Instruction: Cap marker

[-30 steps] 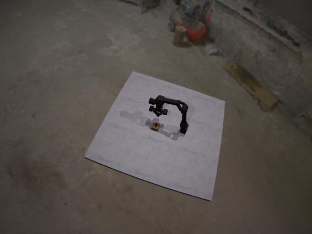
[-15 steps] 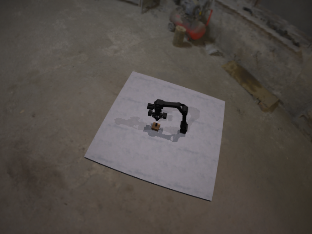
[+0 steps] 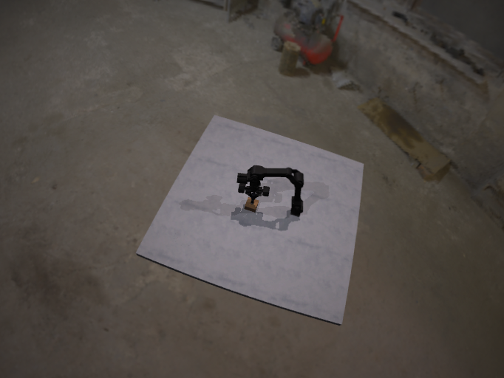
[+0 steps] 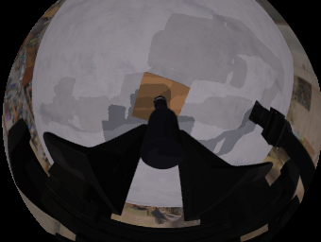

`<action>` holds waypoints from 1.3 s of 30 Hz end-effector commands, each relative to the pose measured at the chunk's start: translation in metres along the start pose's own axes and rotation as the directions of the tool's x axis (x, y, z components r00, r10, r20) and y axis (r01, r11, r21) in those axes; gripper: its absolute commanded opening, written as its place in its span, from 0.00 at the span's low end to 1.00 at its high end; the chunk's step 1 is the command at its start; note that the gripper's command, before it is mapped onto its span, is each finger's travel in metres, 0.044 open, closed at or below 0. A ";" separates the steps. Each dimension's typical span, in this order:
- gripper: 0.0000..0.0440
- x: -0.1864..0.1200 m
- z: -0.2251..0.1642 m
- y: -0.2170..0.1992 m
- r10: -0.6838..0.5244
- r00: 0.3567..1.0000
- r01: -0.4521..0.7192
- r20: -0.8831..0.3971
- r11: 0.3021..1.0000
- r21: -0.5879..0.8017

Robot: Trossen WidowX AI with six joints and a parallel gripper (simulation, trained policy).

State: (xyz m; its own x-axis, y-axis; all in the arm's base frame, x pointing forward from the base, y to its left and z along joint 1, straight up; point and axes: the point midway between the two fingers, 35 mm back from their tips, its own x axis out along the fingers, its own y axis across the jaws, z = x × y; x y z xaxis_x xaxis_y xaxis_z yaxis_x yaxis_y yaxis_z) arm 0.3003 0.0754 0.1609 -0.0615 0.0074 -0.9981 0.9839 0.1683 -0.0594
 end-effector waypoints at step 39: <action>0.33 0.078 0.003 -0.004 -0.093 0.996 0.092 -0.007 0.990 -0.110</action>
State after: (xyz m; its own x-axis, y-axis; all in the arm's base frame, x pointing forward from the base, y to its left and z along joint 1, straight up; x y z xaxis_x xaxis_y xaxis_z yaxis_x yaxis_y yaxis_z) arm 0.3002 0.0734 0.1008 -0.1027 0.0074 -0.9947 0.9629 0.2516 -0.0976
